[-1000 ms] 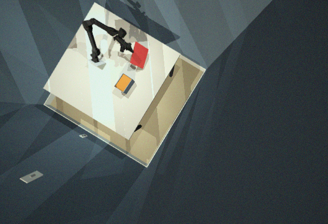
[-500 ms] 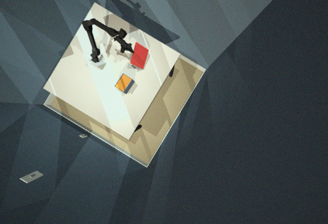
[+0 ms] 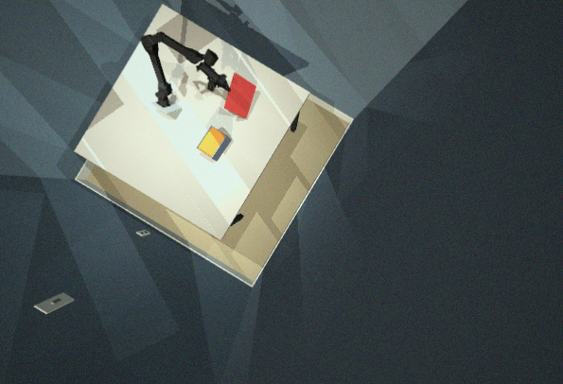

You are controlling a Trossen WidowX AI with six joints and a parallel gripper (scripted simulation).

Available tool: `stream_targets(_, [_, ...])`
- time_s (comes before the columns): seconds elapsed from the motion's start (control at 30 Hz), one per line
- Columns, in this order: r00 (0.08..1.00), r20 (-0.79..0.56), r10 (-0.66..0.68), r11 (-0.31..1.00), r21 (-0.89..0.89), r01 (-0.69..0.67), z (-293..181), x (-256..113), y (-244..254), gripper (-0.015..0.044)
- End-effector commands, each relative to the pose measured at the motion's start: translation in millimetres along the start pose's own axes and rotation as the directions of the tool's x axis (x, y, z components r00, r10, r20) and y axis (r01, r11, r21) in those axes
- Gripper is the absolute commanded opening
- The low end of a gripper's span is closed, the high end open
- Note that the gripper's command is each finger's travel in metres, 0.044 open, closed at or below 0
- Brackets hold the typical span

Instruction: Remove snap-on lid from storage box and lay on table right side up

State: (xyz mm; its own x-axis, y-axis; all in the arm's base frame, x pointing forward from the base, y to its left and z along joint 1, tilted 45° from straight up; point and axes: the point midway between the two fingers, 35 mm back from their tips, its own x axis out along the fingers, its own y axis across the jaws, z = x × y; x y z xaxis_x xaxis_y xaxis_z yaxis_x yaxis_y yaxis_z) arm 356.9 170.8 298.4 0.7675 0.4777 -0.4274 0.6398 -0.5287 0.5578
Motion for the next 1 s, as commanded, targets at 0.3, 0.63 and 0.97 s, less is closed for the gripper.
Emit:
stream_targets(0.3, [1.0, 0.006, -0.016, 1.0, 0.01, 0.016, 3, 9, -13, 0.0])
stream_targets(0.63, [1.0, 0.006, -0.016, 1.0, 0.011, 0.016, 3, 14, -19, 0.0])
stream_targets(0.97, [1.0, 0.005, -0.016, 1.0, 0.011, 0.016, 3, 19, -25, 0.0])
